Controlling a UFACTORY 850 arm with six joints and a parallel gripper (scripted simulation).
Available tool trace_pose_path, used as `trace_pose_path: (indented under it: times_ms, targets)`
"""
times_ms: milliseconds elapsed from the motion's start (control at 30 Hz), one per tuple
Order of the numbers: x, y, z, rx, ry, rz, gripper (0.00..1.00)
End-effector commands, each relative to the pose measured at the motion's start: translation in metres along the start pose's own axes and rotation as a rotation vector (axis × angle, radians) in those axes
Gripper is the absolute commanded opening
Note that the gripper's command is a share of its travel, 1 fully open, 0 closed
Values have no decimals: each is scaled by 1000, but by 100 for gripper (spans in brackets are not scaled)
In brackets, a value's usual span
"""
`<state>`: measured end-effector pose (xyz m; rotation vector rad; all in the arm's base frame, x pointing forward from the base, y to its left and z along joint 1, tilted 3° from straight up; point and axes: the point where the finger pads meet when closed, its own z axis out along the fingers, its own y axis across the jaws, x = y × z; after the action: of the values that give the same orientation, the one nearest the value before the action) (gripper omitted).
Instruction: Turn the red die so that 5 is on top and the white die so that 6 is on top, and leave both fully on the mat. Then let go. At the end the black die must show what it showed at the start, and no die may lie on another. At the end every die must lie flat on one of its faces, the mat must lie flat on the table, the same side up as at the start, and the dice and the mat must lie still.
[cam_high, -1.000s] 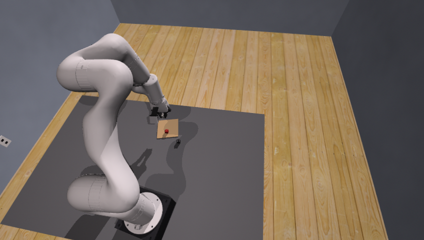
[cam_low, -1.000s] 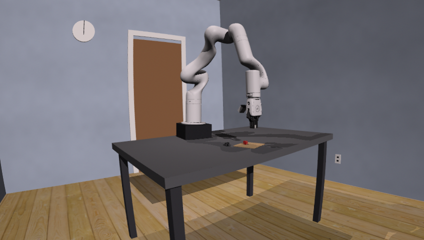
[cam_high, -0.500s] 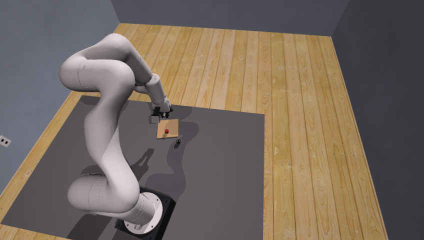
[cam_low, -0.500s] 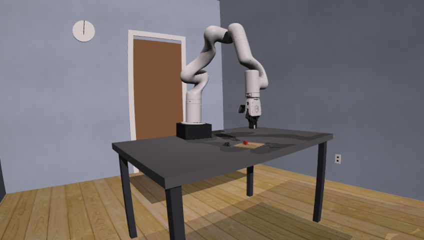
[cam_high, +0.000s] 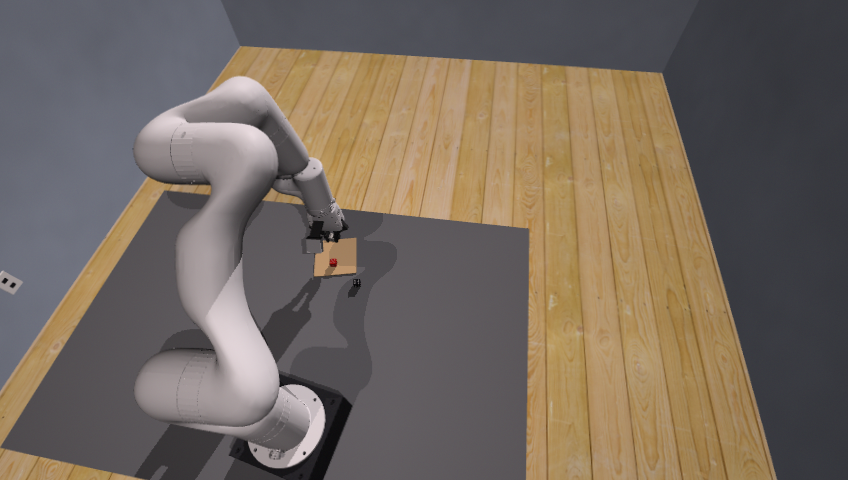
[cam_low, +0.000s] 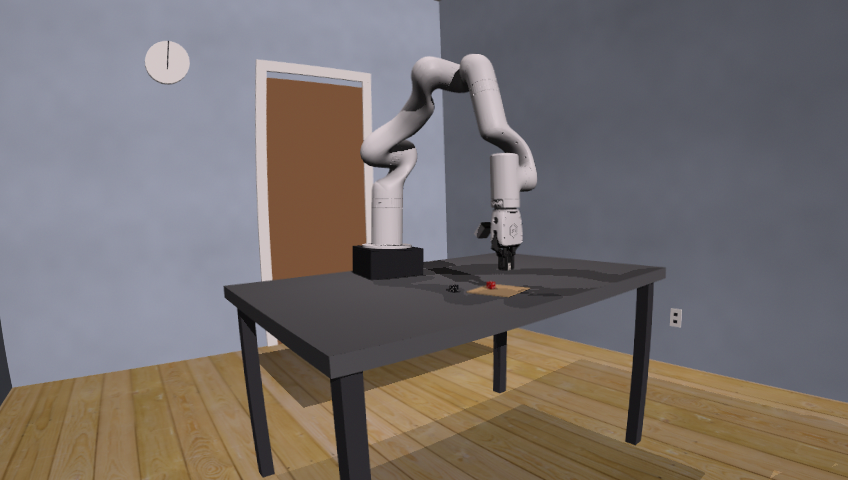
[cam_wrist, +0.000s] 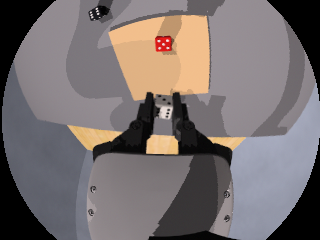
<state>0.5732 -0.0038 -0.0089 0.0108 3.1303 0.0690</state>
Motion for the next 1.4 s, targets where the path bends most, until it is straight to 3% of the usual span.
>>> trace_pose_path:
  times_ms: [0,333,1367]
  targets:
    - [-1,0,20,0,-1,0,15]
    - [-2,0,54,0,-1,0,15]
    - [-2,0,57,0,-1,0,15]
